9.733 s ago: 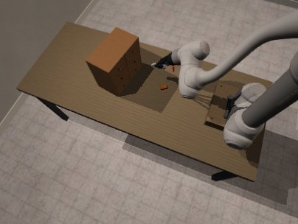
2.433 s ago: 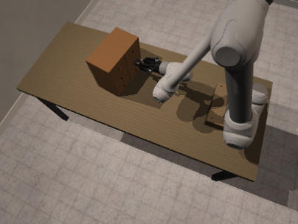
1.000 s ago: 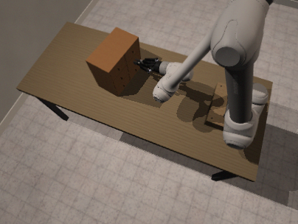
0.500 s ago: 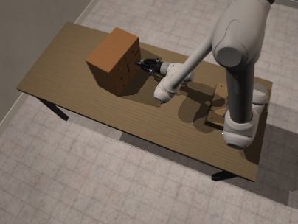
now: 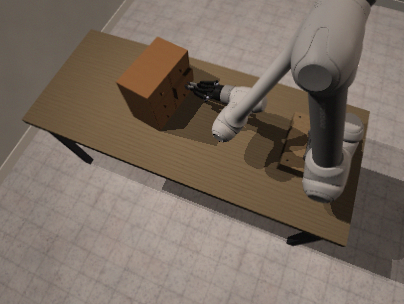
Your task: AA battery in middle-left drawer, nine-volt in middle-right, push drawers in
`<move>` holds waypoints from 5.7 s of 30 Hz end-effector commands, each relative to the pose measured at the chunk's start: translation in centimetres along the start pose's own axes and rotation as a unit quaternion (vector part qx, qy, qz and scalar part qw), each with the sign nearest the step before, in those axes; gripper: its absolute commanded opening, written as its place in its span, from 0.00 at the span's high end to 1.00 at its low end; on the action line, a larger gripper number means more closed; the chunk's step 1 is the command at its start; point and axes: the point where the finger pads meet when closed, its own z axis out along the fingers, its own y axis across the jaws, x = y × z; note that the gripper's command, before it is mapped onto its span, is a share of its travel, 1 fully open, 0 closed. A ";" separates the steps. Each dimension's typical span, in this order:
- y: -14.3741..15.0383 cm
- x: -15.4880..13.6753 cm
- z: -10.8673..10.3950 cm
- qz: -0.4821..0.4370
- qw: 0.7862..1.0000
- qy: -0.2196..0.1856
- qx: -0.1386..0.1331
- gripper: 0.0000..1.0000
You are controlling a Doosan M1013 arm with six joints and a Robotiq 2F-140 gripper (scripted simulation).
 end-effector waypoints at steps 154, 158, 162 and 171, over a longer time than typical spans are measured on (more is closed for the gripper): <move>0.0 -2.6 -15.5 0.000 0.999 -0.050 0.000 0.80; 0.0 -2.5 -15.7 0.000 0.998 -0.060 0.000 0.80; 0.0 -2.3 -16.2 0.000 0.996 -0.084 0.000 0.80; 0.1 -1.7 -17.7 0.000 0.988 -0.153 -0.001 0.80</move>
